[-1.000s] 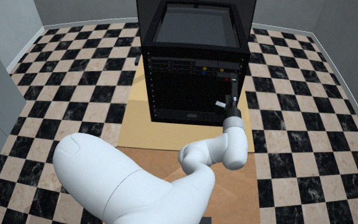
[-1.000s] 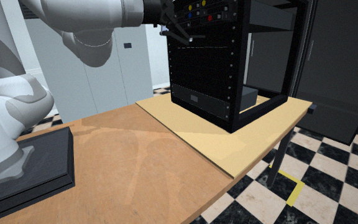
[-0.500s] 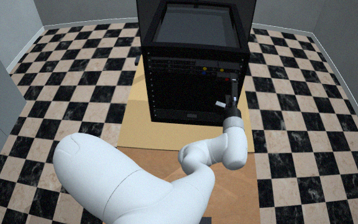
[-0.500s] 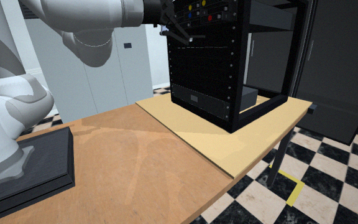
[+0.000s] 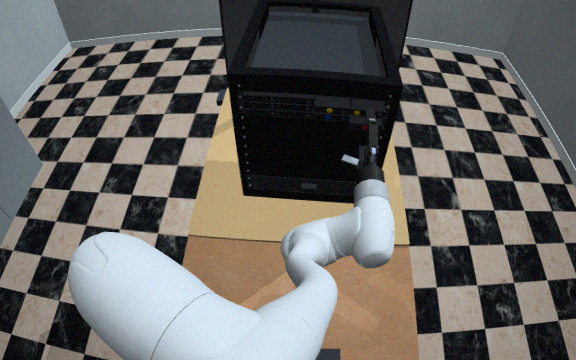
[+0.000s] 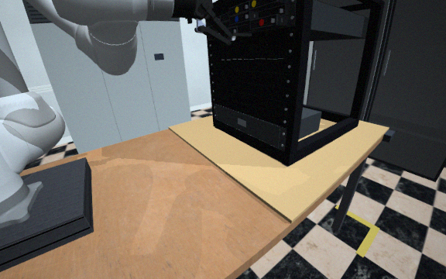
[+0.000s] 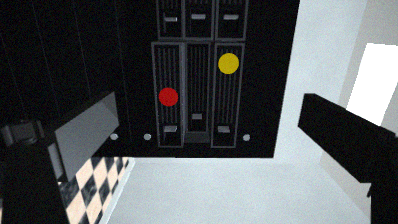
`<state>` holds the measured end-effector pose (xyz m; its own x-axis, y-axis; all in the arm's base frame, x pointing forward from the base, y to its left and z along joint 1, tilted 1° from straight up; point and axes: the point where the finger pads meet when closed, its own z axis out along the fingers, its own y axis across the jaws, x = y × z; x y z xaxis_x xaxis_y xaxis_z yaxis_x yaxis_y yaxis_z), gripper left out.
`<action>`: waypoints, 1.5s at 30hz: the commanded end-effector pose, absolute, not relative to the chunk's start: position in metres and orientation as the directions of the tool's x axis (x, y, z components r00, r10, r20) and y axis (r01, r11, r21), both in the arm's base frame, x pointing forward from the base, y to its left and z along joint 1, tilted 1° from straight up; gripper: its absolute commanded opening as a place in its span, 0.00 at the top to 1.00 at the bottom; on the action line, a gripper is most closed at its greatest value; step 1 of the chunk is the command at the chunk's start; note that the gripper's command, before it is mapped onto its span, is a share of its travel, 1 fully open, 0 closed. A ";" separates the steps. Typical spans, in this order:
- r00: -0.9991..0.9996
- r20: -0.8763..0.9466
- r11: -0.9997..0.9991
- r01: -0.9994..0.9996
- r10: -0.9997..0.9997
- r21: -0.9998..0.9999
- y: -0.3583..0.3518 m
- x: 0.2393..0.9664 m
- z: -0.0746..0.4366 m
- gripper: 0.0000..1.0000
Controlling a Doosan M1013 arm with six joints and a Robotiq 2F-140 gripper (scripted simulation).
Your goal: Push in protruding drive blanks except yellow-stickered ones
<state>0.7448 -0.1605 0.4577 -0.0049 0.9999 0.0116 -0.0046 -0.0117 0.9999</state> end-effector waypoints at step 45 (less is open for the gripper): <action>-0.005 0.012 -0.012 -0.005 1.000 1.000 -0.145 0.745 0.486 0.00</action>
<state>0.7448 -0.1448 0.4857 -0.0049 0.9999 0.0116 -0.0037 -0.0116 0.9999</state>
